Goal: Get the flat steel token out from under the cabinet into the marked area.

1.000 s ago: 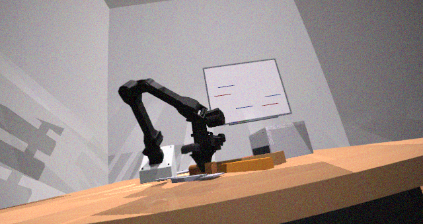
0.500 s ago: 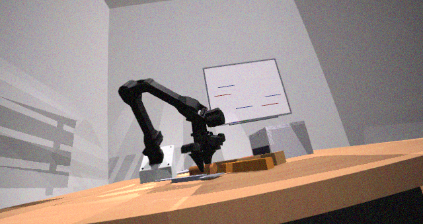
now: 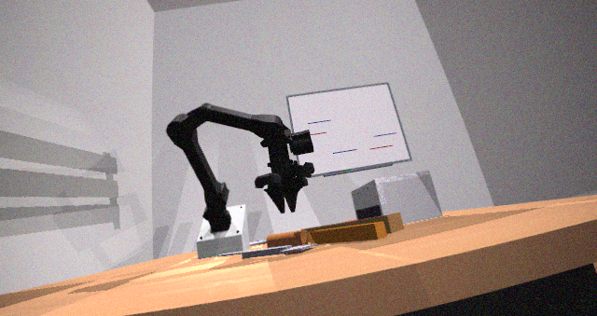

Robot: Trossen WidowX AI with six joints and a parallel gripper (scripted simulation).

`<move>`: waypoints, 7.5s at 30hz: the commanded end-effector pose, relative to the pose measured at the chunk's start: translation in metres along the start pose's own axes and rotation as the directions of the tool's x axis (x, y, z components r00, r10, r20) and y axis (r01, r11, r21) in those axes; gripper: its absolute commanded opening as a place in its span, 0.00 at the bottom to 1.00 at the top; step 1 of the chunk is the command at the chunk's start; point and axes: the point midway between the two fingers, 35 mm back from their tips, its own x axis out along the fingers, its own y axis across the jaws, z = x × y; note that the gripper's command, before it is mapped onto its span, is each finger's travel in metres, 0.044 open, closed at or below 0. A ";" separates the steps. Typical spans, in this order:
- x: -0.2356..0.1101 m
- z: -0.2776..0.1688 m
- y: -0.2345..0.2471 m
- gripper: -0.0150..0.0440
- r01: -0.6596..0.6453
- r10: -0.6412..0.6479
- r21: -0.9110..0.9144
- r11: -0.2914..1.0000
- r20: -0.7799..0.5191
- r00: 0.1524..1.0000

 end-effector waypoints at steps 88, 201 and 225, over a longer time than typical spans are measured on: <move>0.081 0.015 -0.017 0.48 0.016 -0.016 0.023 1.000 0.008 1.000; -0.055 -0.001 -0.023 0.25 0.008 -0.008 0.010 1.000 -0.007 1.000; -0.055 0.011 -0.017 0.25 0.008 -0.008 0.010 1.000 -0.006 1.000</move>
